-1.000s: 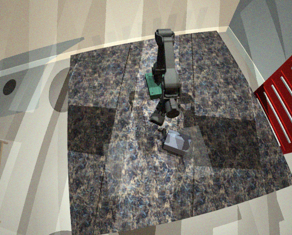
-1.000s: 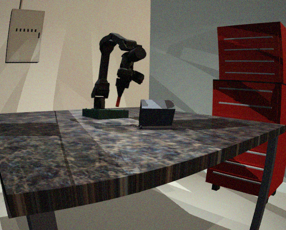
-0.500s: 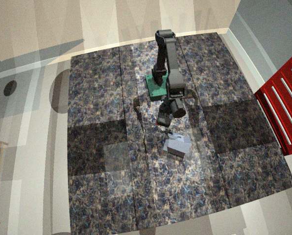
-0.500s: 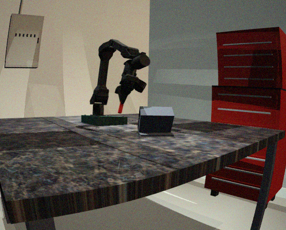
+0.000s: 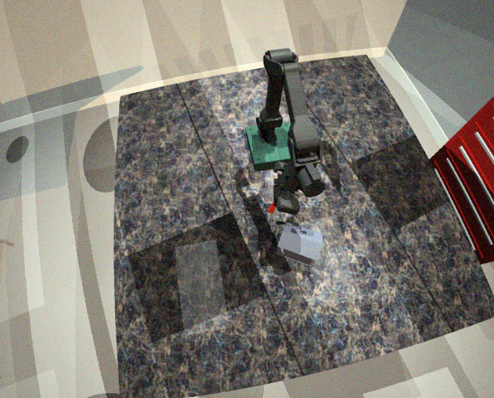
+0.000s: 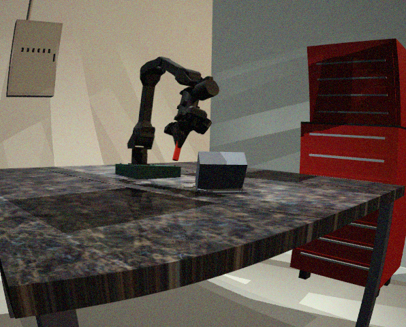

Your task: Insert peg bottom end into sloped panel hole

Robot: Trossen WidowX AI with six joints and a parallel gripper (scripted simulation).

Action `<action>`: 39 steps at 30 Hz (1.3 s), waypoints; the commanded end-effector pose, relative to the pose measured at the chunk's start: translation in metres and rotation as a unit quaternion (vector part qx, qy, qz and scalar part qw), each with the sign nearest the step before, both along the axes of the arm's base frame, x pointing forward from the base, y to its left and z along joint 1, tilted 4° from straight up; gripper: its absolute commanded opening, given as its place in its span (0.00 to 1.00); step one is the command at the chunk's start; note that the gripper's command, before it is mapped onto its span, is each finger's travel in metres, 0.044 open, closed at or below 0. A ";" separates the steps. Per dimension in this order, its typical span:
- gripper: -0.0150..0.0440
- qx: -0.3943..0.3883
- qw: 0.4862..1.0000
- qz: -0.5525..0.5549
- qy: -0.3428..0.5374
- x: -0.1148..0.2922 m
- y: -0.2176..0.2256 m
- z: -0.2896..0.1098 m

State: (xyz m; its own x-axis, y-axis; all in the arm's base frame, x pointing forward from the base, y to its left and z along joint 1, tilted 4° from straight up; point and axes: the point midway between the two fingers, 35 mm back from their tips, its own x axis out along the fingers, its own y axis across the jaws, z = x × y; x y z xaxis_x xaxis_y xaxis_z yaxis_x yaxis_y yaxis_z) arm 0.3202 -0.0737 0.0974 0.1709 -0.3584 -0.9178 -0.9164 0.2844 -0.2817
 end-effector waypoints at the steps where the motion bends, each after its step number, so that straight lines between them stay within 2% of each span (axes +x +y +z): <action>1: 0.25 -0.012 1.000 0.026 0.005 0.000 0.005 -0.002; 39: 0.25 -0.111 0.970 0.217 0.013 0.010 0.048 0.003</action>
State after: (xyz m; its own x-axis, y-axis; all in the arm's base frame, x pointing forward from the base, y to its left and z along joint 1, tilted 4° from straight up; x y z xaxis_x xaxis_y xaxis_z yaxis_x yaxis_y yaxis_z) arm 0.3323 -0.0300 0.1022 0.3183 -0.4405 -0.8394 -0.9480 -0.1522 -0.2796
